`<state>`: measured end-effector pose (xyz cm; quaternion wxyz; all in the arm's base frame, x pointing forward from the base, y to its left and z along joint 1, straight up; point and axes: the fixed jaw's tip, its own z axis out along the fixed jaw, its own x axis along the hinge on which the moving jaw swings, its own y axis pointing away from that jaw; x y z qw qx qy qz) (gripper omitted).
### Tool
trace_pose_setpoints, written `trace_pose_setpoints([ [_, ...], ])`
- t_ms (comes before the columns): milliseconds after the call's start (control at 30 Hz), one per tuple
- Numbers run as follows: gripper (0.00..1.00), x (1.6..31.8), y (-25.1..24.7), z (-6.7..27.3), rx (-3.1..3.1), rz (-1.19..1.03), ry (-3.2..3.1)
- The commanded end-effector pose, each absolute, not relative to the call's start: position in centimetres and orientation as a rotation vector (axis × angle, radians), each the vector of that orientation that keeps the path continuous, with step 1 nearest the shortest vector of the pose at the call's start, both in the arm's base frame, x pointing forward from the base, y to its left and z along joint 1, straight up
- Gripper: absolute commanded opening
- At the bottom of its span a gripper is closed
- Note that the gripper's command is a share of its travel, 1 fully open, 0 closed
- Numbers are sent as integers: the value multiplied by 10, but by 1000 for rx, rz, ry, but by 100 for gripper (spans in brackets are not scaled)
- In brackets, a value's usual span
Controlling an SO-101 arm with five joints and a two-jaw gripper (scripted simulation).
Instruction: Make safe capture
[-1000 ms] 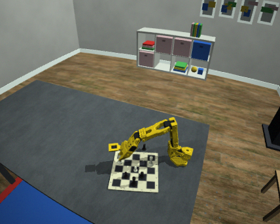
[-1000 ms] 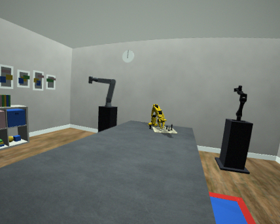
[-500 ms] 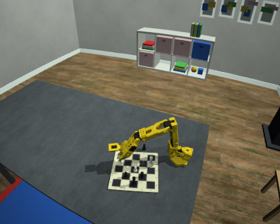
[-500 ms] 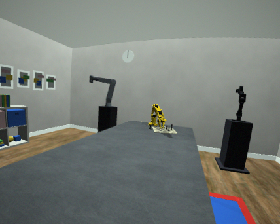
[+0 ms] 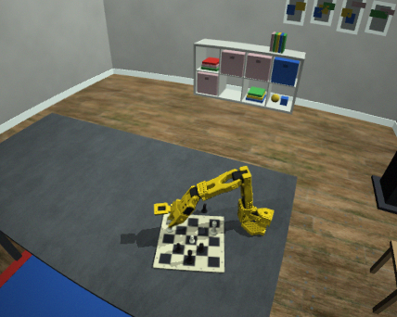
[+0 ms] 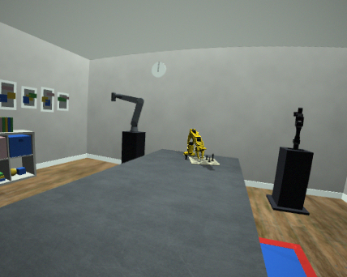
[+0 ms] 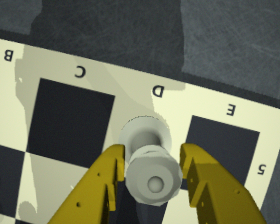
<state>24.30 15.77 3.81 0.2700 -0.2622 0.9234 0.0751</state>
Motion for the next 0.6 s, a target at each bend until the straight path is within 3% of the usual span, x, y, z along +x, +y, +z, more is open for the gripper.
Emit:
trace_pose_setpoints([
  [0,12,238,160,33,-726,205,2499],
  [567,12,237,159,31,-718,208,2501],
])
